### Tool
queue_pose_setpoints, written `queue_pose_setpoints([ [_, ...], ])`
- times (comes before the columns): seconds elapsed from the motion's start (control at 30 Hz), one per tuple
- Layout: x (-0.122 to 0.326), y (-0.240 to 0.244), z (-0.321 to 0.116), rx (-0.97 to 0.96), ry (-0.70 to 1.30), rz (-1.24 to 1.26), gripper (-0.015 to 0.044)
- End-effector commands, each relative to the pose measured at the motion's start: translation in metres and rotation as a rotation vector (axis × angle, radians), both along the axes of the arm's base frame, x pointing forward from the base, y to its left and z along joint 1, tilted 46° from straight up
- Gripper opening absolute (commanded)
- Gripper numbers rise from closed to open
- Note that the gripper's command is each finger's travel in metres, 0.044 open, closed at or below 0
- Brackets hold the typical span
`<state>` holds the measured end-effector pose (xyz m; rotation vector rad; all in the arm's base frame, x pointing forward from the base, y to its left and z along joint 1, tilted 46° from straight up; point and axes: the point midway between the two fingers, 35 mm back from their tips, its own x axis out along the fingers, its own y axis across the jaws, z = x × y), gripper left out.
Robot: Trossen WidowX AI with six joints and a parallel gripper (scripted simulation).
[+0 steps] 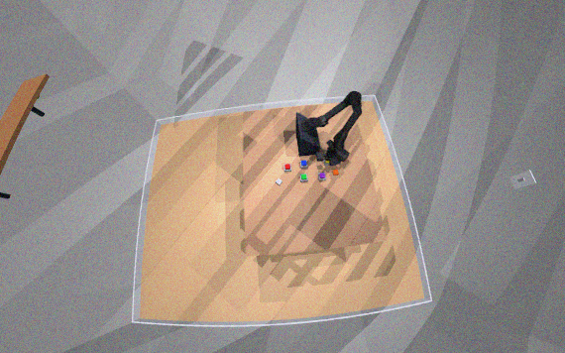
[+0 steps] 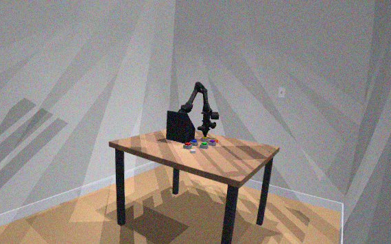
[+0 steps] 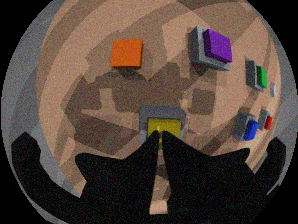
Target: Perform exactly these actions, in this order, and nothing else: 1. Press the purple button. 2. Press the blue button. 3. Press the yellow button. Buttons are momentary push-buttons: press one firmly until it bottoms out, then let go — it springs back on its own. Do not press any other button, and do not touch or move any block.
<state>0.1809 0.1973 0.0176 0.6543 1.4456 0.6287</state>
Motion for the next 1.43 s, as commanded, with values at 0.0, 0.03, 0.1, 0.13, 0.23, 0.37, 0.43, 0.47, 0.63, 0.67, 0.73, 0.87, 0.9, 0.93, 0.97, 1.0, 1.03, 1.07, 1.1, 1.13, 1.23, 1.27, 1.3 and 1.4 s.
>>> queue_pose_setpoints([
  [0.0,-0.003,0.0,-0.005,-0.008,0.014,-0.004,0.002],
  [0.03,-0.003,0.0,-0.005,-0.008,0.014,-0.004,0.002],
  [0.1,-0.003,0.0,-0.005,-0.008,0.014,-0.004,0.002],
  [0.13,-0.003,0.0,-0.005,-0.008,0.014,-0.004,0.002],
  [0.23,-0.003,0.0,-0.005,-0.008,0.014,-0.004,0.002],
  [0.37,-0.003,0.0,-0.005,-0.008,0.014,-0.004,0.002],
  [0.43,-0.003,0.0,-0.005,-0.008,0.014,-0.004,0.002],
  [0.47,-0.003,0.0,-0.005,-0.008,0.014,-0.004,0.002],
  [0.63,-0.002,0.0,-0.002,-0.003,0.007,0.001,0.002],
  [0.67,-0.002,-0.004,0.001,-0.005,0.008,0.0,0.002],
  [0.73,-0.002,-0.018,0.013,-0.008,0.012,-0.002,0.002],
  [0.87,-0.003,-0.023,0.017,-0.009,0.014,-0.004,0.002],
  [0.9,-0.002,-0.023,0.018,-0.009,0.013,-0.004,0.0046],
  [0.93,0.002,-0.024,0.022,-0.01,0.011,-0.004,0.0072],
  [0.97,0.009,-0.024,0.028,-0.011,0.008,-0.004,0.0099],
  [1.0,0.017,-0.025,0.035,-0.013,0.004,-0.004,0.0125],
  [1.03,0.025,-0.025,0.043,-0.013,0.003,-0.004,0.0151],
  [1.07,0.032,-0.026,0.052,-0.014,0.002,-0.003,0.0177],
  [1.1,0.039,-0.027,0.06,-0.014,0.002,-0.003,0.0204],
  [1.13,0.046,-0.029,0.069,-0.013,0.003,-0.003,0.023],
  [1.23,0.062,-0.033,0.094,-0.01,0.007,-0.004,0.0309],
  [1.27,0.065,-0.034,0.098,-0.009,0.008,-0.004,0.0335],
  [1.3,0.066,-0.034,0.099,-0.009,0.009,-0.004,0.0361],
  [1.4,0.066,-0.034,0.099,-0.009,0.009,-0.004,0.04],
])
